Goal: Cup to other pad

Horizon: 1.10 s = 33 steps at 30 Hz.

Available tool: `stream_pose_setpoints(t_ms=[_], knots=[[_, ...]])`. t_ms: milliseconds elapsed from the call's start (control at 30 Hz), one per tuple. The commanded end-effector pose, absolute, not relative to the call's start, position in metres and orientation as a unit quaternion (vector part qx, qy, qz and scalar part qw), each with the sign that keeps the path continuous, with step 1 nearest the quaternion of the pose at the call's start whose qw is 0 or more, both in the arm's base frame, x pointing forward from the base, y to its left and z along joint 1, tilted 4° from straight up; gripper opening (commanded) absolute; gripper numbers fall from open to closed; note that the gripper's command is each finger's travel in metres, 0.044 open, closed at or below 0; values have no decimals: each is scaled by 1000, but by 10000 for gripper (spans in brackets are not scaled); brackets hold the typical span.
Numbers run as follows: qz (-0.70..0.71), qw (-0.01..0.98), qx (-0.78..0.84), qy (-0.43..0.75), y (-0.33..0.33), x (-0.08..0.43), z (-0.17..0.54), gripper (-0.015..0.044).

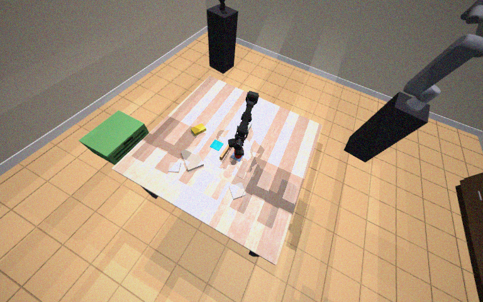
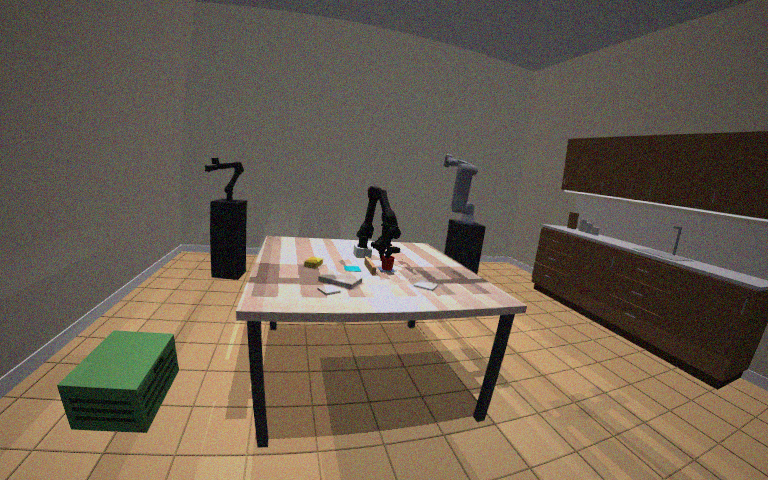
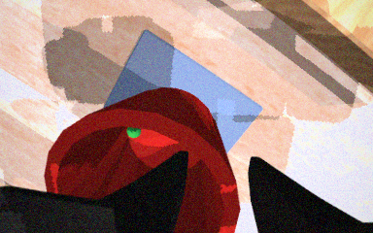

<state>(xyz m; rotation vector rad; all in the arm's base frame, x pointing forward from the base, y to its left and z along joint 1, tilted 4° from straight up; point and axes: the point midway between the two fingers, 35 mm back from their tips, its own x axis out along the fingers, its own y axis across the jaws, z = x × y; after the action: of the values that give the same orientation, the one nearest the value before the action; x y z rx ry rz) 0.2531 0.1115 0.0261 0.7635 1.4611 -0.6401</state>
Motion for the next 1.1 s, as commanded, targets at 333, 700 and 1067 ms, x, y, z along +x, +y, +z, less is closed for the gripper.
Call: stream_pose_setpoints(t_ms=[333,700,1067], knots=[[-281,633,332,640,111,252,22,62],[-281,633,332,640,111,252,22,0],[-282,632,333,641,110,254,49,0]])
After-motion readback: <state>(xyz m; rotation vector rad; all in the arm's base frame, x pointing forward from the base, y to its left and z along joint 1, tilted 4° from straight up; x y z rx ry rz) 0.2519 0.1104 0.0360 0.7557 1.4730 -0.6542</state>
